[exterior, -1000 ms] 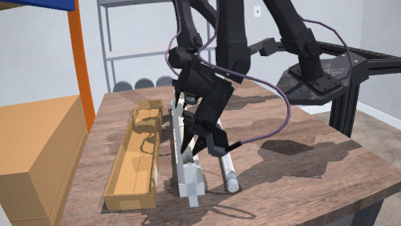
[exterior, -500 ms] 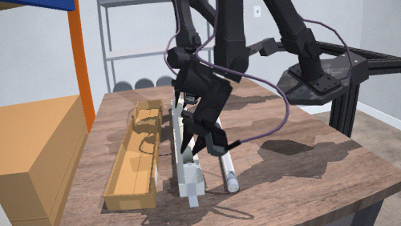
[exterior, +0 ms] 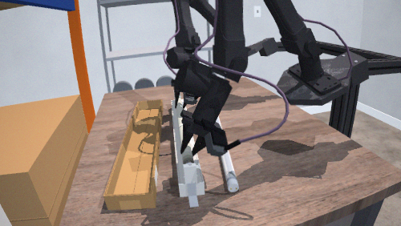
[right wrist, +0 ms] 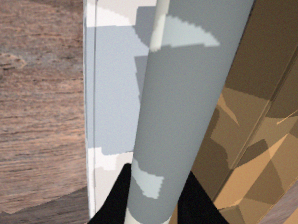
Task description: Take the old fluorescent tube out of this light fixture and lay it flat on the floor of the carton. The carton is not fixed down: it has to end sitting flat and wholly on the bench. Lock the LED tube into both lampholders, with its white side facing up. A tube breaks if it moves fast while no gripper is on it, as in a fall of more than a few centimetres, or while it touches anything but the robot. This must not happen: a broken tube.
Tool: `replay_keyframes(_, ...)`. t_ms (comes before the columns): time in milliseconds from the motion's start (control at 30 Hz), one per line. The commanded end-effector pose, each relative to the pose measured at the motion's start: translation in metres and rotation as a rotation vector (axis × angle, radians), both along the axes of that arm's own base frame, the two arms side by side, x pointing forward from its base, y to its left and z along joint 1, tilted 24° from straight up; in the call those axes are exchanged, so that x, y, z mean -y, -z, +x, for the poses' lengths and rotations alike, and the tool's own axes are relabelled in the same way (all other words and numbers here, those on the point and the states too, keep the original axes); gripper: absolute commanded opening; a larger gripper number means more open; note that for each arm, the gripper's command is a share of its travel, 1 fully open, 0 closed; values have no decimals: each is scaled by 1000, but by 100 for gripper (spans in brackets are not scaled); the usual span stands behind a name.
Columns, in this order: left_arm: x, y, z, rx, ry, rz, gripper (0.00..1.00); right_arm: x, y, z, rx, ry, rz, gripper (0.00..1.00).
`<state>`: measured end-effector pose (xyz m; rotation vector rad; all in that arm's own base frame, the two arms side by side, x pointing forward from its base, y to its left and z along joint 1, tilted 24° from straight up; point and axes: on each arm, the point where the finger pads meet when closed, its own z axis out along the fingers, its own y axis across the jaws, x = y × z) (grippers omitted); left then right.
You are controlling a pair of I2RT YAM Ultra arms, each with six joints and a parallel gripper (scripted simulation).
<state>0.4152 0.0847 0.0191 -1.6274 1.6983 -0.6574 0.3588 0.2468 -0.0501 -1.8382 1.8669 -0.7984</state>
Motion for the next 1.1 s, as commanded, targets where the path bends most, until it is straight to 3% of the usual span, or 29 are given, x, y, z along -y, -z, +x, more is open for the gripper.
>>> replay_keyframes(0,3,2,-7,-19,-1,4,11,-17,-21,3,34,-13,53,11)
replay_keyframes(133,2,-9,1,8,1,9,11,-11,-17,-2,25,-8,30,11)
replay_keyframes(433,3,-2,-9,-17,-4,0,11,-4,-13,-9,11,-7,7,11)
replay_keyframes(1067,0,-20,-6,5,-9,7,11,-13,-31,-7,30,-6,26,11)
